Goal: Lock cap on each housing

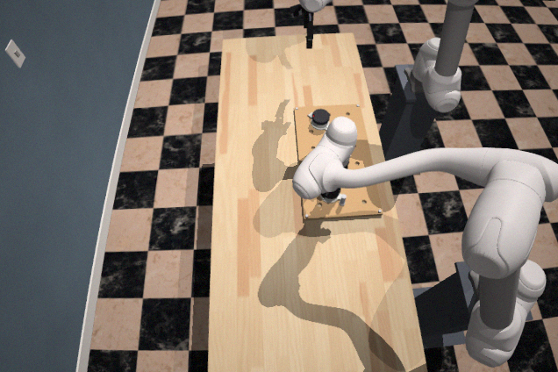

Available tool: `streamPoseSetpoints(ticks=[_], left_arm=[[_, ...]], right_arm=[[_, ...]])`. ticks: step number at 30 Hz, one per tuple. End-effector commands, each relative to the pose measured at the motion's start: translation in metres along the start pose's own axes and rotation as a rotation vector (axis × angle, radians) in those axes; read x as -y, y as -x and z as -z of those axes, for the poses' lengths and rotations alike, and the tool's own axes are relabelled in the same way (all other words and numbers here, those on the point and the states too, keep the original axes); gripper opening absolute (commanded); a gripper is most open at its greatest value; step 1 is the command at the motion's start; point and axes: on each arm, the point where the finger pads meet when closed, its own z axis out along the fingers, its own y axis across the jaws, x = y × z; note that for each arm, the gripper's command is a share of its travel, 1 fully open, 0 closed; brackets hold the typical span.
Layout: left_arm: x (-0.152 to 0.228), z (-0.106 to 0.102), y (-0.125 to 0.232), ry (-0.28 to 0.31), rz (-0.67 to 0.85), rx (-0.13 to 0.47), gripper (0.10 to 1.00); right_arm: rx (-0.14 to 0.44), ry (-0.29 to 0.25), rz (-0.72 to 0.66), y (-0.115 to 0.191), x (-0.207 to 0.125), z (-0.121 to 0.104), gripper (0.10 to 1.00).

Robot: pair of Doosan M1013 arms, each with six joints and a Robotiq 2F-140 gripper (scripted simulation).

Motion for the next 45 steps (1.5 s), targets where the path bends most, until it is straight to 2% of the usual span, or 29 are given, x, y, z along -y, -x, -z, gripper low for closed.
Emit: streamPoseSetpoints(ticks=[1, 4, 19, 21, 22, 45], left_arm=[[-0.0003, 0.001, 0.0003, -0.003, -0.134, 0.003, 0.099], [-0.0003, 0.001, 0.0003, -0.003, -0.159, 0.003, 0.099], [-0.0002, 0.001, 0.0003, -0.003, -0.559, 0.003, 0.099], [-0.0002, 0.001, 0.0003, -0.003, -0.559, 0.003, 0.099], [-0.0002, 0.0011, 0.0004, -0.001, -0.59, 0.002, 0.73], [-0.0002, 0.0011, 0.0004, -0.001, -0.59, 0.002, 0.73]], right_arm=[[-0.001, 0.0, 0.0, -0.0002, 0.0001, 0.0007, 1.0], [-0.001, 0.0, 0.0, -0.0002, 0.0001, 0.0007, 1.0], [-0.001, 0.0, 0.0, -0.0002, 0.0001, 0.0007, 1.0], [-0.001, 0.0, 0.0, -0.0002, 0.0001, 0.0007, 1.0], [-0.001, 0.0, 0.0, -0.0002, 0.0001, 0.0007, 1.0], [-0.001, 0.0, 0.0, -0.0002, 0.0001, 0.0007, 1.0]])
